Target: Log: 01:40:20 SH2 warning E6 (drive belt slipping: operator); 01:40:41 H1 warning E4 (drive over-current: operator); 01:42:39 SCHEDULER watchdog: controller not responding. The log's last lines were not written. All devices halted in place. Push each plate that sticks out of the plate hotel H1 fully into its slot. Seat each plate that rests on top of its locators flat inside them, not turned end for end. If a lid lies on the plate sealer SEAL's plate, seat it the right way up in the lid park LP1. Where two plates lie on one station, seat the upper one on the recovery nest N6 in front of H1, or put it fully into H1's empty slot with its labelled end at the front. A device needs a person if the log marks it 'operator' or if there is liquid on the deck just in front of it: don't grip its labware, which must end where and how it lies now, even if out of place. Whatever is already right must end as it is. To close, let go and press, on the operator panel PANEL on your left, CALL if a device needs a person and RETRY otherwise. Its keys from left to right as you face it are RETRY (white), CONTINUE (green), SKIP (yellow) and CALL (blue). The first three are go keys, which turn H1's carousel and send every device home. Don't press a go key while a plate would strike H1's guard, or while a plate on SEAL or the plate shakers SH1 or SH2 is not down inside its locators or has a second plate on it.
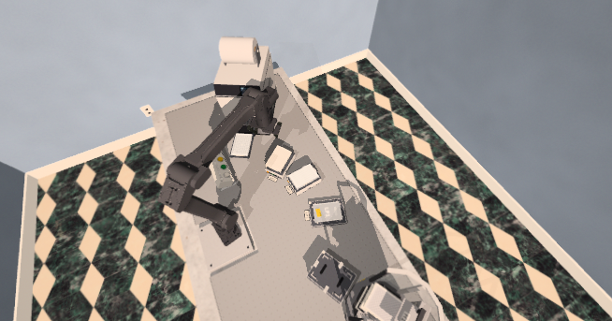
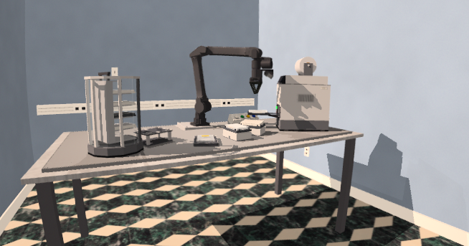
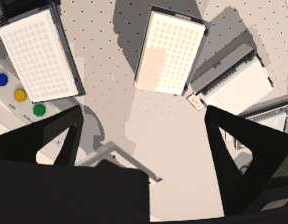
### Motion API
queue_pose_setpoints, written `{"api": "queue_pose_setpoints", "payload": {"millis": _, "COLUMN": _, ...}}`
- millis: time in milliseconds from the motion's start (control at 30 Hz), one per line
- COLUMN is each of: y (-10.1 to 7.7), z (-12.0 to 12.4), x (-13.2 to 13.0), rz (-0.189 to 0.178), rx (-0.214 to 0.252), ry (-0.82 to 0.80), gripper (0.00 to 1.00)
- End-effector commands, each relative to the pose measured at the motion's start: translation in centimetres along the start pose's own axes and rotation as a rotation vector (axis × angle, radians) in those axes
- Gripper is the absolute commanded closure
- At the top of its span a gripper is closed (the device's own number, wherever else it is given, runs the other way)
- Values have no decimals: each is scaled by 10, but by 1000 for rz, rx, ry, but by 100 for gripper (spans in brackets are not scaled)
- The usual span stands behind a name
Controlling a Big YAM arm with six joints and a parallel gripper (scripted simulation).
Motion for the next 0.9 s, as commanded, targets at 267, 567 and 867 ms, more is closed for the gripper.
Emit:
{"api": "queue_pose_setpoints", "payload": {"millis": 267, "y": -3, "z": 2, "x": 41, "rz": 3, "rx": -11, "ry": -76, "gripper": 0}}
{"api": "queue_pose_setpoints", "payload": {"millis": 567, "y": -4, "z": 4, "x": 64, "rz": 2, "rx": -16, "ry": -76, "gripper": 0}}
{"api": "queue_pose_setpoints", "payload": {"millis": 867, "y": 1, "z": 2, "x": 94, "rz": 1, "rx": -1, "ry": -76, "gripper": 0}}
Point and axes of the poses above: the point where the finger pads meet when closed, its own y axis out along the fingers, its own x axis across the jaws, z = x × y, the point moved 5 cm from there along -y, back along the fingers, and after that the axes turned 5 degrees about y, right-handed, at the moved point
